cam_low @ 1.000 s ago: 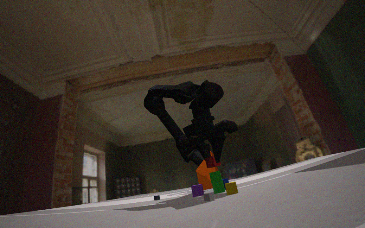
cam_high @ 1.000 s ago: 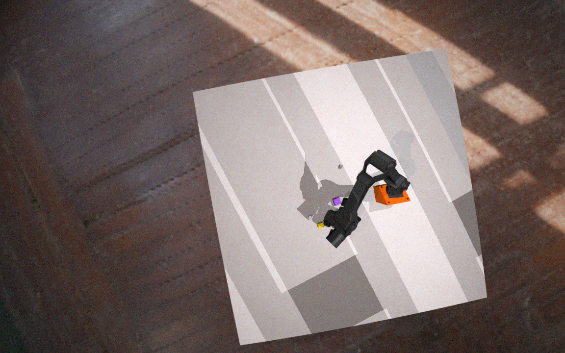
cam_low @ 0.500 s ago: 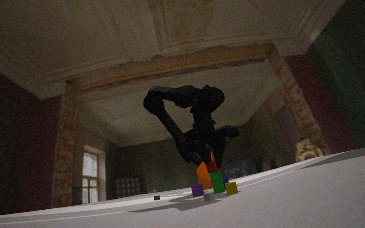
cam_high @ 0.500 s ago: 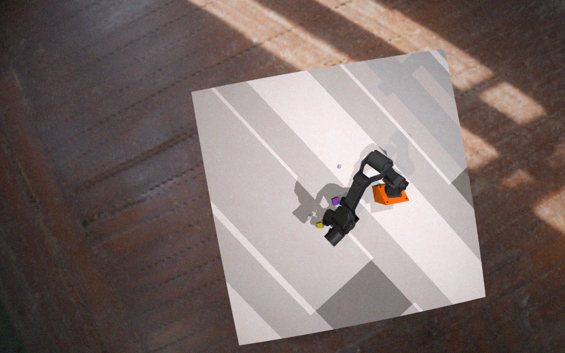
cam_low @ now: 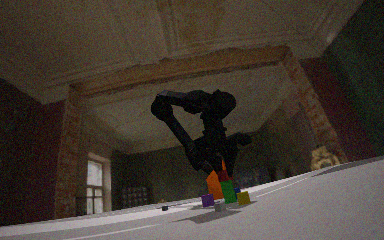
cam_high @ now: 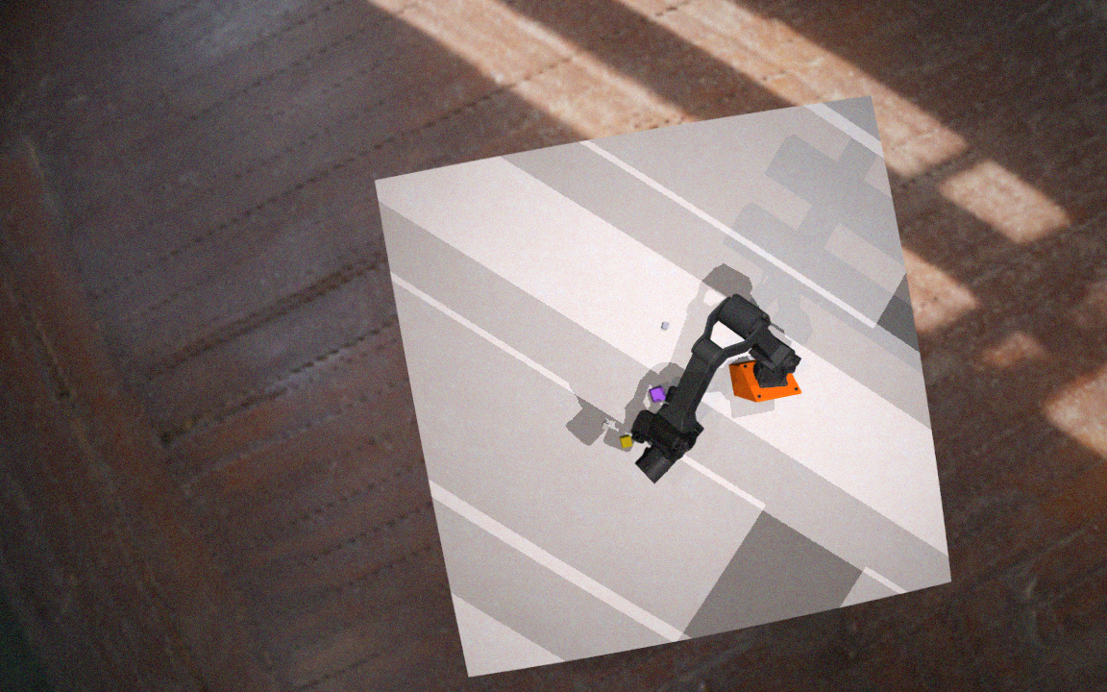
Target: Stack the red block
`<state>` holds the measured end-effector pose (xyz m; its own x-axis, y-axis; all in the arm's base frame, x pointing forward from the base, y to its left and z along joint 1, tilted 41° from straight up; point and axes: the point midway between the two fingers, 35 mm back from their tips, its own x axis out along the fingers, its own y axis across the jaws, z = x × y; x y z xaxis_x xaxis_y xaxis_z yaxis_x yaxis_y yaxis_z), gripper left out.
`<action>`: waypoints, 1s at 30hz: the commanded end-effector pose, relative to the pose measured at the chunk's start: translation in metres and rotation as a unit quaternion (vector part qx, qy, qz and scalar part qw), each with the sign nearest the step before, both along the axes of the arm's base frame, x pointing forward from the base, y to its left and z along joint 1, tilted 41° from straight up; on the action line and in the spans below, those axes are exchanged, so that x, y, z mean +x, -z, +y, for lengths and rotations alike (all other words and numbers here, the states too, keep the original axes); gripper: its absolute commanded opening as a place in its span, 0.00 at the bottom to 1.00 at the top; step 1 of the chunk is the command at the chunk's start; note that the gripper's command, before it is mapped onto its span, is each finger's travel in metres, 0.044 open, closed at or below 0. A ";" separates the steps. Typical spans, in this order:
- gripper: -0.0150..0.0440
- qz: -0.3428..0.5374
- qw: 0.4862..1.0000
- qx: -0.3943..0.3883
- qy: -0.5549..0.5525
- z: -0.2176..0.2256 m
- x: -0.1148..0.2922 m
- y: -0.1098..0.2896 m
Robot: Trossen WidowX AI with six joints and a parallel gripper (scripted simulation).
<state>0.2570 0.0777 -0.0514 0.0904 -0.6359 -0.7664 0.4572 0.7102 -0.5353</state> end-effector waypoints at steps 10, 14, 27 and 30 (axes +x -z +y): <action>0.52 0.001 1.000 -0.001 -0.001 0.000 0.000 0.000; 0.70 0.001 1.000 -0.001 -0.001 0.000 0.000 0.000; 1.00 0.001 1.000 -0.001 -0.001 0.000 0.000 0.000; 1.00 0.001 1.000 -0.001 -0.001 0.000 0.000 0.000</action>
<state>0.2567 0.0778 -0.0508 0.0892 -0.6373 -0.7654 0.4549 0.7097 -0.5379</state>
